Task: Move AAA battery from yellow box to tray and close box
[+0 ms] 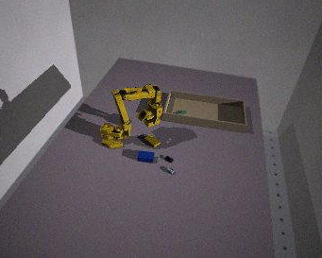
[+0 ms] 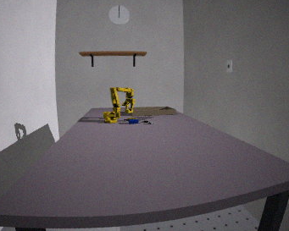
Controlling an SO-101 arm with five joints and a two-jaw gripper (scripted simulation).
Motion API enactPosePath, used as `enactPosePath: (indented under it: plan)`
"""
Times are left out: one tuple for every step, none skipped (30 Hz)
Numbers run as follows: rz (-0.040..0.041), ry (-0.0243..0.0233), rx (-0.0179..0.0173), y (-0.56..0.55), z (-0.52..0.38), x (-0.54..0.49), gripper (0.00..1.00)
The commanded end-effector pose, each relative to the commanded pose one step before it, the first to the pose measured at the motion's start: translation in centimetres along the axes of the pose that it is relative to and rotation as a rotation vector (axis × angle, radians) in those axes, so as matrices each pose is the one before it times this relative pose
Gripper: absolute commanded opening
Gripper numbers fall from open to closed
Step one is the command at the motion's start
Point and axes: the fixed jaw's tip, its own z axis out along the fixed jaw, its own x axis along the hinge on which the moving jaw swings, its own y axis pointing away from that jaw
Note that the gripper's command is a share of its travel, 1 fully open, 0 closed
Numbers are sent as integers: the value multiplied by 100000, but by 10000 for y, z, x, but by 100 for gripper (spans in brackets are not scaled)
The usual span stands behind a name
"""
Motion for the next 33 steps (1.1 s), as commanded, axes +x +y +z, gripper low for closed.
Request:
enactPosePath:
  plan:
    - [-177, 4779, -943, 2044, -4328, 4096, 20]
    - [2, 0, 0, 32, 941, 127, 20]
    - [0, 0, 0, 38, 1016, 140, 20]
    - [0, 0, 0, 31, 1094, 136, 20]
    - [0, 0, 0, 36, 1160, 133, 20]
    - [0, 0, 0, 30, 1232, 136, 20]
    - [0, 0, 0, 35, 1292, 127, 20]
    - [0, 0, 0, 29, 1351, 125, 20]
    - [0, 0, 0, 28, 1399, 116, 20]
    - [0, 0, 0, 27, 1452, 102, 20]
    - [0, 0, 0, 21, 1482, 89, 20]
    - [0, 0, 0, 21, 1523, 75, 20]
    - [0, 0, 0, 14, 1540, 56, 20]
    - [0, 0, 0, 14, 1564, 43, 20]
    - [0, 0, 0, 8, 1575, 24, 20]
    - [0, 0, 0, 2, 1580, 6, 20]
    - [0, 0, 0, 0, 0, 0, 20]
    - [0, 0, 0, 0, 0, 0, 20]
    - [-2, 0, 0, -3, 1581, -10, 20]
    - [0, 0, 0, -8, 1566, -27, 20]
    - [0, 0, 0, -8, 1547, -51, 20]
    - [0, 0, 0, -14, 1523, -62, 20]
    - [0, 0, 0, -20, 1492, -79, 20]
    - [0, 0, 0, -20, 1456, -90, 20]
    - [0, 0, 0, -26, 1414, -101, 20]
    - [0, 0, 0, -32, 1365, -118, 20]
    - [0, 0, 0, -25, 1305, -123, 20]
    - [0, 0, 0, -31, 1251, -133, 20]
    - [0, 0, 0, -37, 1185, -132, 20]
    - [0, 0, 0, -30, 1119, -136, 20]
    - [0, 0, 0, -36, 1047, -140, 20]
    - [0, 0, 0, -29, 969, -132, 20]
    - [0, 0, 0, -35, 897, -130, 20]
